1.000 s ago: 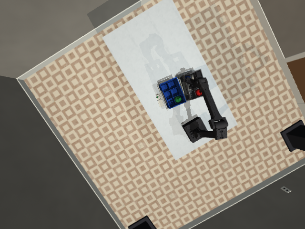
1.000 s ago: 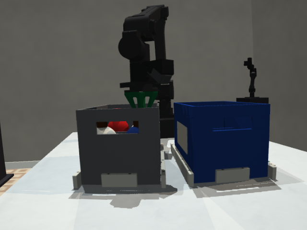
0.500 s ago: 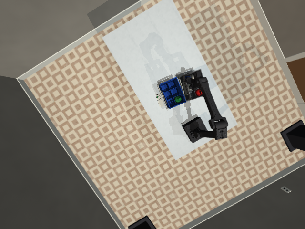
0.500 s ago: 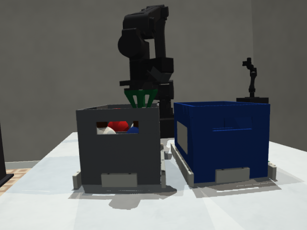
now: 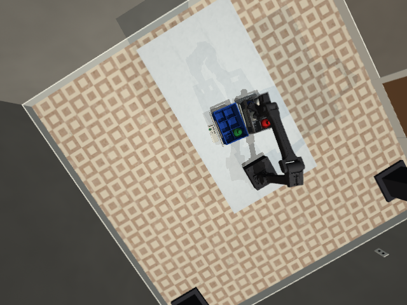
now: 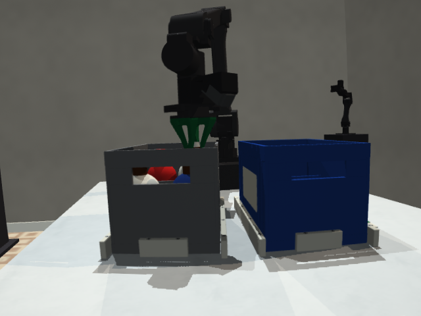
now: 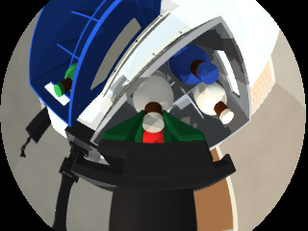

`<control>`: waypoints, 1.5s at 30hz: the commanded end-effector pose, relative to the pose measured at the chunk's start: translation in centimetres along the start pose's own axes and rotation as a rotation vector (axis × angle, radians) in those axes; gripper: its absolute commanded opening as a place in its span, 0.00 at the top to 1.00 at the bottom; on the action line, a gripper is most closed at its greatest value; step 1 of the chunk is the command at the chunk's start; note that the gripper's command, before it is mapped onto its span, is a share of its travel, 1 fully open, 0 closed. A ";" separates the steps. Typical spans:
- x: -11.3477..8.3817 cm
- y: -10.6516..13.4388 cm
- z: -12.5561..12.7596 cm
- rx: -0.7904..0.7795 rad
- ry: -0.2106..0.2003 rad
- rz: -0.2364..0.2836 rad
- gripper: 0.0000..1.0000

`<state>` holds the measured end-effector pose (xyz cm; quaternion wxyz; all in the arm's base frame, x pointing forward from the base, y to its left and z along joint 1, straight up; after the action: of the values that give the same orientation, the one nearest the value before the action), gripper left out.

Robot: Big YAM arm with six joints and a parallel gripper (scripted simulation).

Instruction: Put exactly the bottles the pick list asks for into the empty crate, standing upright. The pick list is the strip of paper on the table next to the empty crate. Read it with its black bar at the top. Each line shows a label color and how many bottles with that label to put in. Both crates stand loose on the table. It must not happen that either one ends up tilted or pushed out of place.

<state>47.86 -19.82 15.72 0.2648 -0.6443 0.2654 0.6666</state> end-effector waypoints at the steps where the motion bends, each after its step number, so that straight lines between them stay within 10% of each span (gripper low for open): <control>1: -7.0 0.1 -1.1 -0.001 0.100 -0.039 1.00; 45: -10.1 0.2 -0.3 -0.001 0.101 -0.039 1.00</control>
<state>47.71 -19.76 18.91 0.2648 -0.6467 0.2654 0.6643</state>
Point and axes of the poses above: the point where the finger pads meet when closed, its own x axis out along the fingers, its own z axis across the jaws, y = z × x, the point moved 8 cm from there along -x, back along the fingers, and after that the axes turned 15 degrees about -x, right-handed, at the moved point
